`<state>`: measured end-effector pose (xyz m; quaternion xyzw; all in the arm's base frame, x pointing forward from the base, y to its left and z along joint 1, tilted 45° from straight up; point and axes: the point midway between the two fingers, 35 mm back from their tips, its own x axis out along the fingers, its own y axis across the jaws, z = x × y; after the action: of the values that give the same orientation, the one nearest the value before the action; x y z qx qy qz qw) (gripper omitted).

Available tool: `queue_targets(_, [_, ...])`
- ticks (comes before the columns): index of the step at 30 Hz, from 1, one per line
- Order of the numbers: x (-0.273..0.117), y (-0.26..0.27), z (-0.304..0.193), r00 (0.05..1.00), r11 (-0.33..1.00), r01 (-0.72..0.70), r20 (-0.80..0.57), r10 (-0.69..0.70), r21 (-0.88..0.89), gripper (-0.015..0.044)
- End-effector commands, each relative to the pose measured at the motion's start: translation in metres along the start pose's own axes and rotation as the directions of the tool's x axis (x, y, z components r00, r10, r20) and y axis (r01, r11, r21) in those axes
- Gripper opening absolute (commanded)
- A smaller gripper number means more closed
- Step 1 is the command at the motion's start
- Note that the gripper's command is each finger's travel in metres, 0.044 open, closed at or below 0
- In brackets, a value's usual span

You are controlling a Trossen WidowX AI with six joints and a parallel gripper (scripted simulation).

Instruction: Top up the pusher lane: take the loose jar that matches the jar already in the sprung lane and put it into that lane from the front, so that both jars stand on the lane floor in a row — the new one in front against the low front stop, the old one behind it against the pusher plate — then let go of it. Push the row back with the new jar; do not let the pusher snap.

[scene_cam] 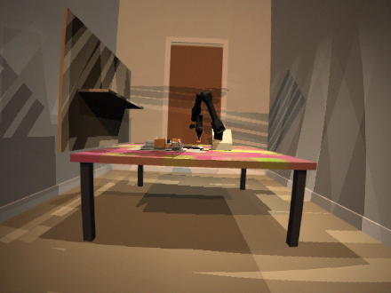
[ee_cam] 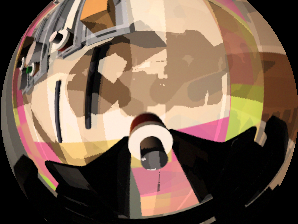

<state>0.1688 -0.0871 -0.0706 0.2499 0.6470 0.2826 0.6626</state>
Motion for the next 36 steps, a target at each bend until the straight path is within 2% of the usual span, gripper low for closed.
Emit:
queue_targets(1, [-0.036,0.001,-0.003,1.000,1.000,0.013,0.005,-0.013,-0.011,0.0000])
queue_targets(4, [-0.053,0.004,-0.007,1.000,1.000,0.011,0.005,-0.011,-0.011,0.0000])
queue_targets(14, [-0.053,0.007,-0.002,1.000,1.000,0.015,0.000,-0.015,-0.026,0.0000])
queue_targets(20, [-0.048,0.019,0.018,0.999,0.997,0.028,-0.015,-0.029,-0.078,0.0000])
queue_targets(36, [-0.027,0.067,0.079,0.999,0.998,0.046,0.000,-0.046,-0.053,0.0000])
